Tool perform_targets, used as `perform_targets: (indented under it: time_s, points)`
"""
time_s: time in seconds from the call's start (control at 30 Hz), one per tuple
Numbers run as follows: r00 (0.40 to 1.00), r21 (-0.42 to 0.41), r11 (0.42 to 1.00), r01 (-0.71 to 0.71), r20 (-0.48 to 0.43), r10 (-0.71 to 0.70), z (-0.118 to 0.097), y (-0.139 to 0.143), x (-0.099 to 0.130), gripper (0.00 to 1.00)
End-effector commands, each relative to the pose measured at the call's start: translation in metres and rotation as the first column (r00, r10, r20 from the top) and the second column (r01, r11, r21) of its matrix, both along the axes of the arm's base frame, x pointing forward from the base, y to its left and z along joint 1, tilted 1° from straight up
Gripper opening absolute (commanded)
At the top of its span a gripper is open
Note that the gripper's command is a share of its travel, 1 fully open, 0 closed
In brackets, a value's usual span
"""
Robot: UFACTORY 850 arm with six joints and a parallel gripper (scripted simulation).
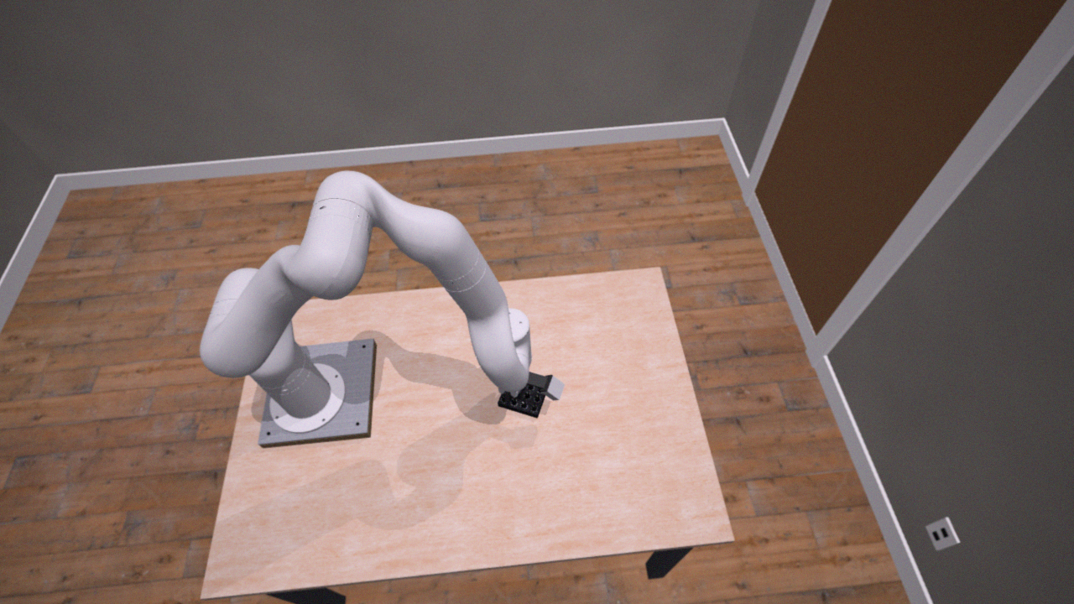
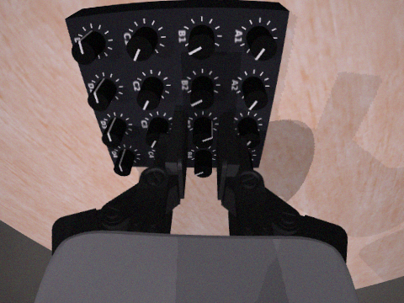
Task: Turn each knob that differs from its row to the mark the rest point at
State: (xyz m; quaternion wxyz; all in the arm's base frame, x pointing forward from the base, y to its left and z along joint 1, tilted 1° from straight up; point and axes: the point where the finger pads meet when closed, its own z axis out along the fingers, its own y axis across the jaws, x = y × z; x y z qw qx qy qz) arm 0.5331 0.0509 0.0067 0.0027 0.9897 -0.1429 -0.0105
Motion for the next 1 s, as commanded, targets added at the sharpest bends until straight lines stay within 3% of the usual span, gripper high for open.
perform_targets:
  time_s: [0.0,0.53,0.97]
  points:
    - [1.000,0.000,1.000,0.000,0.002,0.000,0.001,0.000,0.001,0.19]
    - [1.000,0.000,1.000,0.000,0.002,0.000,0.008,0.000,0.001,0.19]
    - [1.000,0.000,1.000,0.000,0.002,0.000,0.036,0.000,0.002,0.19]
